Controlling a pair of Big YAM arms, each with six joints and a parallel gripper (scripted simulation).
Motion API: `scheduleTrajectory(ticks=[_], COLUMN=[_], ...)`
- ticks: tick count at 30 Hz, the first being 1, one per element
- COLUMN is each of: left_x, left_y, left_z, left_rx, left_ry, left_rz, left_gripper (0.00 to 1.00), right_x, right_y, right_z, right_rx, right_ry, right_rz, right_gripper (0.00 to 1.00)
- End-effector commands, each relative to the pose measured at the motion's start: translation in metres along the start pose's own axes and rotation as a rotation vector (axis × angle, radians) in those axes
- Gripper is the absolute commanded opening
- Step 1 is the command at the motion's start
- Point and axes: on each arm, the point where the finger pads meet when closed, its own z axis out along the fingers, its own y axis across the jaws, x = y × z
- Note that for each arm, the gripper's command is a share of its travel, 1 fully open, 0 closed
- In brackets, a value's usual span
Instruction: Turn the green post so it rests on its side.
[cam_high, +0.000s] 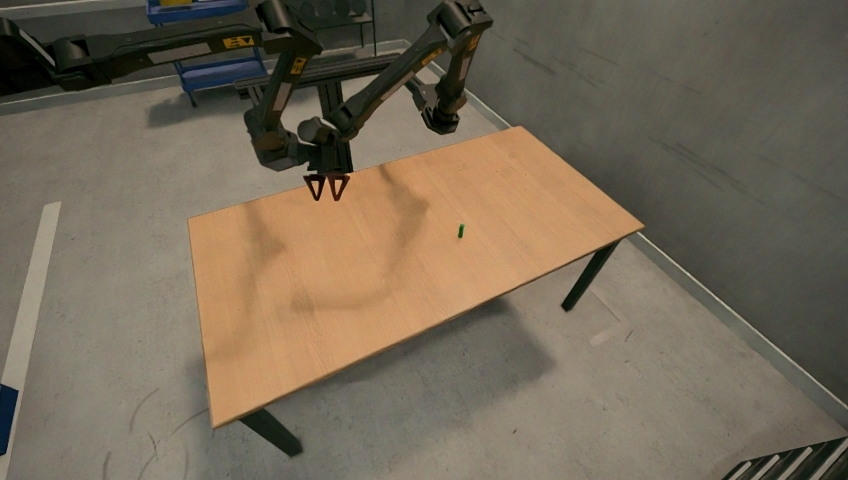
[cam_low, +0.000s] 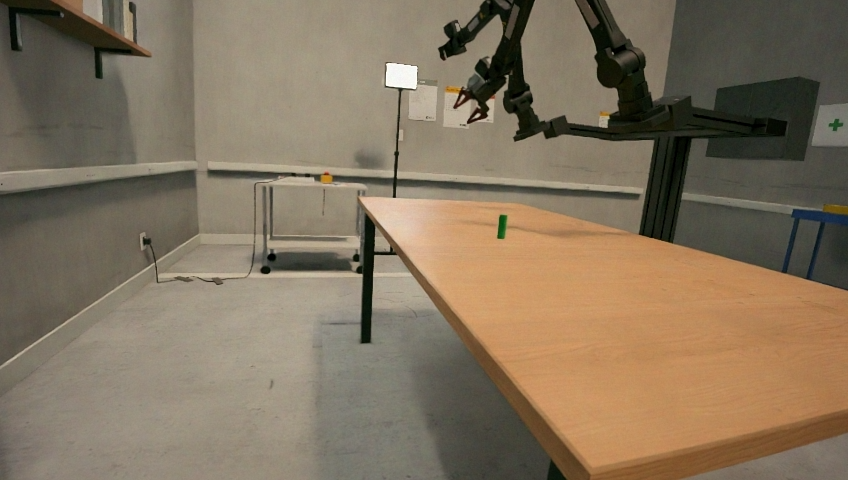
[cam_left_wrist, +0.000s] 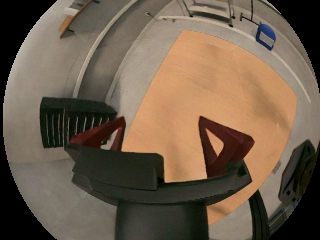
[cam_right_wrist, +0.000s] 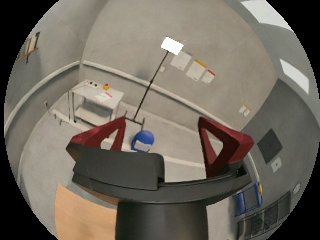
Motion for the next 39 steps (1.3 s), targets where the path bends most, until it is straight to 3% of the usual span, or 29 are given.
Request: scheduleTrajectory(ticks=[1, 4, 8, 12, 17, 19, 21, 22, 26, 29, 34, 38, 39], left_x=[0.003, 0.009, 0.05, 0.132, 0.245, 0.304, 0.304, 0.332, 0.429, 0.477, 0.513, 0.517, 0.504], left_y=[0.02, 0.022, 0.045, 0.084, 0.124, 0.14, 0.14, 0.146, 0.158, 0.158, 0.155, 0.154, 0.16], left_z=[0.005, 0.009, 0.038, 0.076, 0.097, 0.097, 0.097, 0.093, 0.067, 0.043, 0.02, 0.017, 0.026], left_rx=[-0.007, -0.003, 0.016, 0.047, 0.079, 0.09, 0.09, 0.094, 0.099, 0.095, 0.087, 0.086, 0.091], left_ry=[0.008, 0.019, 0.085, 0.208, 0.37, 0.456, 0.456, 0.498, 0.646, 0.725, 0.789, 0.796, 0.762], left_rz=[-0.041, -0.043, -0.106, -0.234, -0.431, -0.548, -0.548, -0.61, -0.85, -0.999, -1.135, -1.15, -1.141], left_gripper=[1.0, 1.0, 1.0, 1.0, 1.0, 1.0, 1.0, 1.0, 1.0, 1.0, 1.0, 1.0, 1.0], right_x=[-0.039, -0.039, -0.039, -0.039, -0.039, -0.039, -0.039, -0.039, -0.039, -0.039, -0.039, -0.039, -0.039], right_y=[-0.004, -0.004, -0.004, -0.004, -0.004, -0.004, -0.004, -0.004, -0.004, -0.004, -0.004, -0.004, -0.004], right_z=[-0.004, -0.004, -0.004, -0.004, -0.004, -0.004, -0.004, -0.004, -0.004, -0.004, -0.004, -0.004, -0.004], right_rx=[0.005, 0.005, 0.005, 0.005, 0.005, 0.005, 0.005, 0.005, 0.005, 0.005, 0.005, 0.005, 0.005], right_ry=[-0.058, -0.058, -0.058, -0.058, -0.058, -0.058, -0.058, -0.058, -0.058, -0.058, -0.058, -0.058, -0.058], right_rz=[-0.015, -0.015, -0.015, -0.015, -0.015, -0.015, -0.015, -0.015, -0.015, -0.015, -0.015, -0.015, -0.015], right_gripper=[1.0, 1.0, 1.0, 1.0, 1.0, 1.0, 1.0, 1.0, 1.0, 1.0, 1.0, 1.0, 1.0])
